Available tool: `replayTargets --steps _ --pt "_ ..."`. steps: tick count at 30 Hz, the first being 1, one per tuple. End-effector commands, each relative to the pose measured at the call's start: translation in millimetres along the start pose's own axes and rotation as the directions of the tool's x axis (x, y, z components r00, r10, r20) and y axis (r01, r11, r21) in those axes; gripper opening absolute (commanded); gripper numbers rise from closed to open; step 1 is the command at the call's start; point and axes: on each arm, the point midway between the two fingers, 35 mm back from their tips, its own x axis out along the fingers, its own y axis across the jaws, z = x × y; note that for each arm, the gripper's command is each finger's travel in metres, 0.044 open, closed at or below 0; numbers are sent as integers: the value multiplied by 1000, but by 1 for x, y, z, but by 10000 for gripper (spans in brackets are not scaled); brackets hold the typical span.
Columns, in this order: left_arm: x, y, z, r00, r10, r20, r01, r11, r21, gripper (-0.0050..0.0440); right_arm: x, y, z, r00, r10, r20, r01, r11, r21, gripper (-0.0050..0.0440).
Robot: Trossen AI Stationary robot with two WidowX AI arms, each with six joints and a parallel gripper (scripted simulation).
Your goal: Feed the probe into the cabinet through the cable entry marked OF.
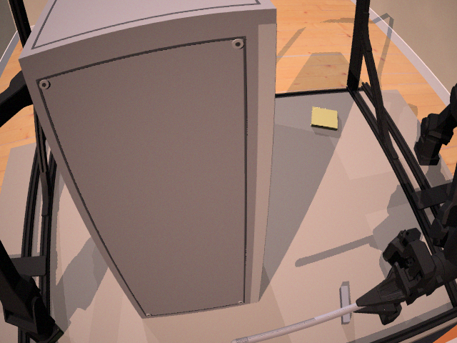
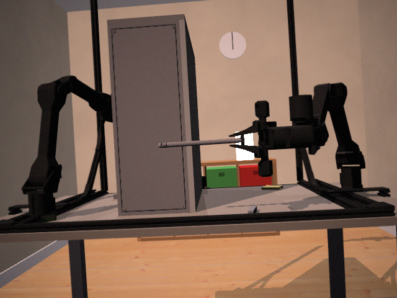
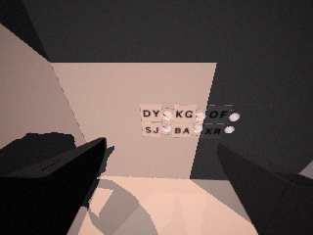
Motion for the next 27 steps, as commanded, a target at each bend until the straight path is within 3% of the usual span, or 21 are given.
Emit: replayTargets --steps 1,5,12,22,27 --pt "0 0 0 1000 1 -3 -1 1000 -1 0 -17 -14 16 1000 -17 -19 17 1000 3 440" --pt "0 0 0 1000 1 -3 -1 1000 -1 0 -26 -23 21 999 -28 -34 28 1000 -4 440" --pt "0 0 0 1000 1 -3 -1 1000 -1 0 -54 -58 37 993 -79 -83 74 995 -60 440" --pt "0 3 6 1000 -7 -15 7 1000 -18 0 -54 -59 37 993 -80 -84 75 995 -61 440" --pt "-2 7 23 999 -27 -43 25 998 -57 0 -54 -59 37 993 -80 -84 75 995 -61 440"
